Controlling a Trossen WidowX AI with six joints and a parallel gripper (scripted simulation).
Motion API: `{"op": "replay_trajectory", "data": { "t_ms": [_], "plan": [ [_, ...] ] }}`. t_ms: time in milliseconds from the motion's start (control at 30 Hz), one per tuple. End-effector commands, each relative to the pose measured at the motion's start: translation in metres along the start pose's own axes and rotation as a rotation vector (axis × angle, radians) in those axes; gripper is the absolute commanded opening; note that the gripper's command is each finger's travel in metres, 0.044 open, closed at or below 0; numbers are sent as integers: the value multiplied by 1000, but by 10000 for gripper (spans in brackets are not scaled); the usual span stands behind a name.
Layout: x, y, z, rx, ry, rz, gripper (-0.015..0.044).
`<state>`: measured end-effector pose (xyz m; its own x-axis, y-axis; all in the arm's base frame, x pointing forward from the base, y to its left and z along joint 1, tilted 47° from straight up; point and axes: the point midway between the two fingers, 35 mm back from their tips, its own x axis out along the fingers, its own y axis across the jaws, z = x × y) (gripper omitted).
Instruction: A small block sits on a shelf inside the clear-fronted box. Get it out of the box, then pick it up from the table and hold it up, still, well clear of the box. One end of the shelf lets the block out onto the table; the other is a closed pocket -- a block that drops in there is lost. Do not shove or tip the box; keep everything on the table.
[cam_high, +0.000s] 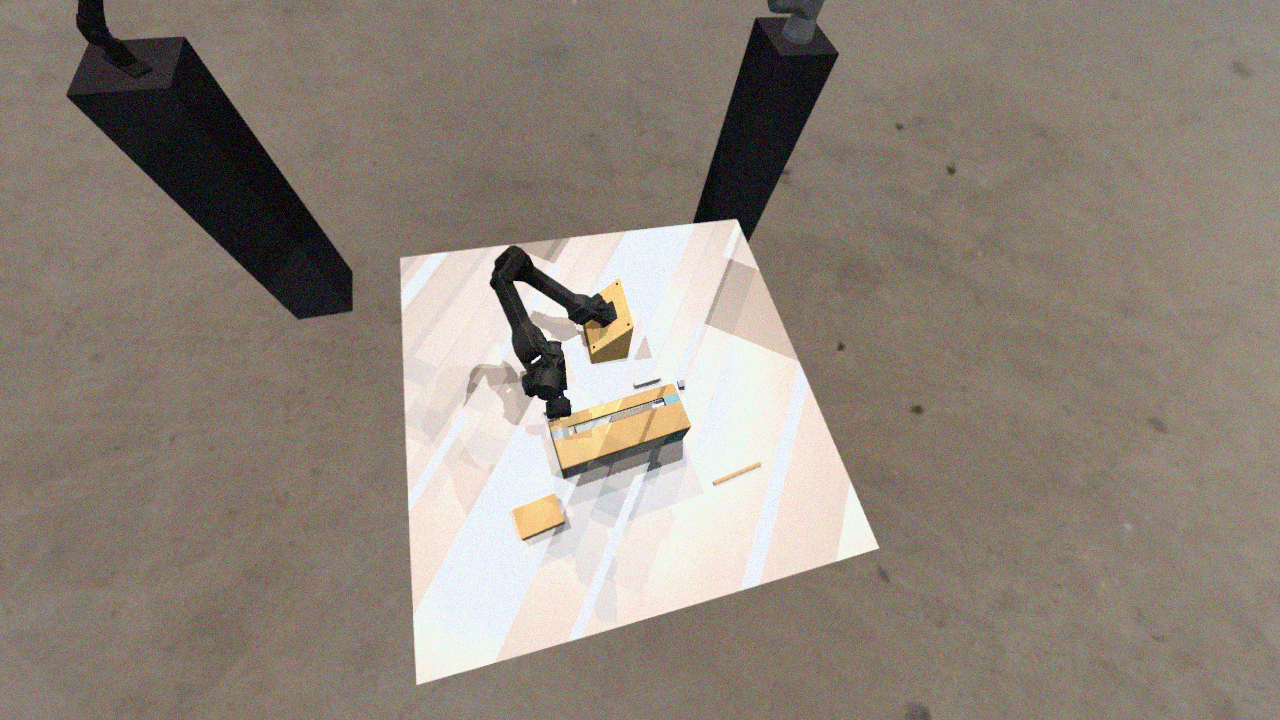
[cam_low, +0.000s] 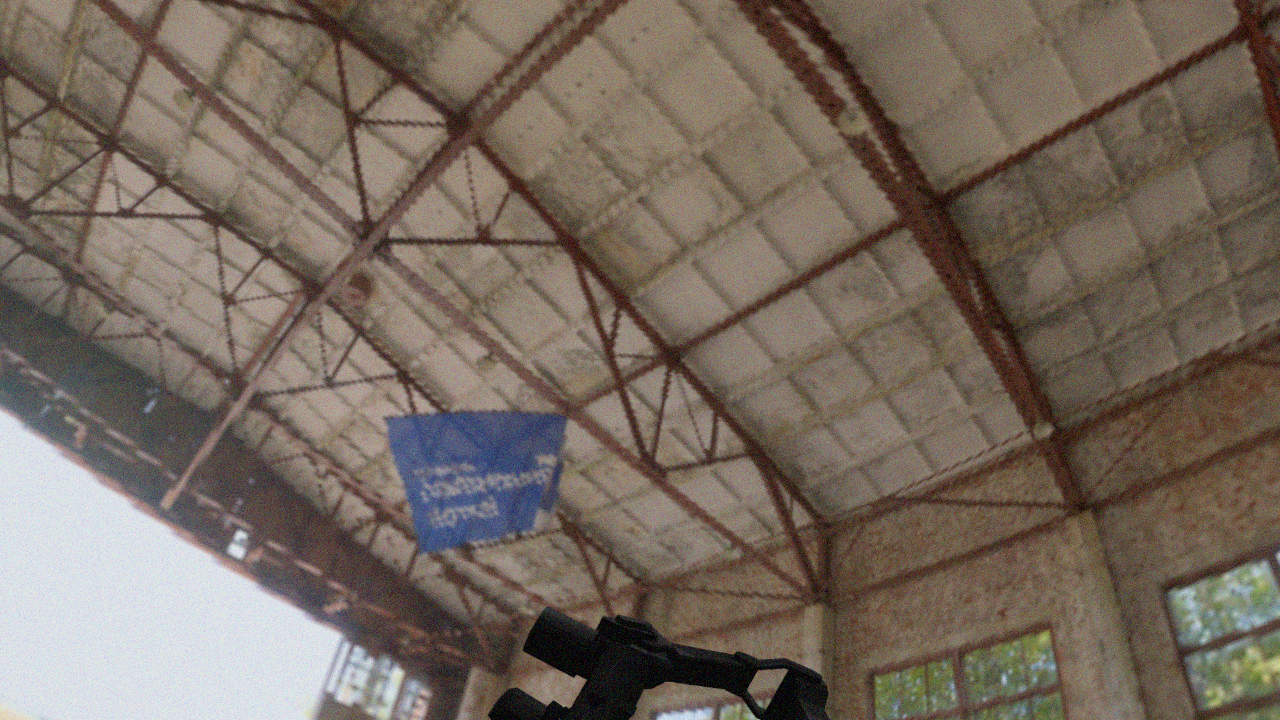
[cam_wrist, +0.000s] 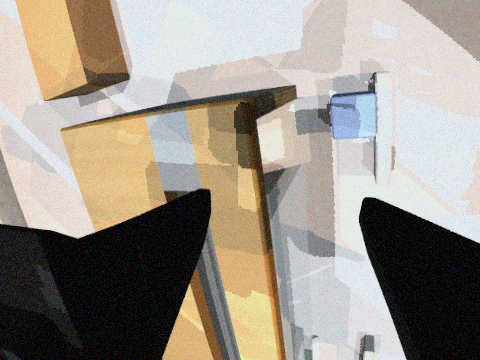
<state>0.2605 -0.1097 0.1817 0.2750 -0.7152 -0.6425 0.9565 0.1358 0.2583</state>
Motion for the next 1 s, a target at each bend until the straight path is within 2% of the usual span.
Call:
{"op": "replay_trajectory", "data": {
  "t_ms": [0,167,667,867,967],
  "plan": [
    [-1,-11,10,1006,98,52,285],
    [-5,-13,15,1385,147,65,285],
    [-2,-13,15,1400,149,65,285],
    [68,-31,13,1401,149,63,285],
    [85,-41,14,1399,145,70,285]
  ]
}}
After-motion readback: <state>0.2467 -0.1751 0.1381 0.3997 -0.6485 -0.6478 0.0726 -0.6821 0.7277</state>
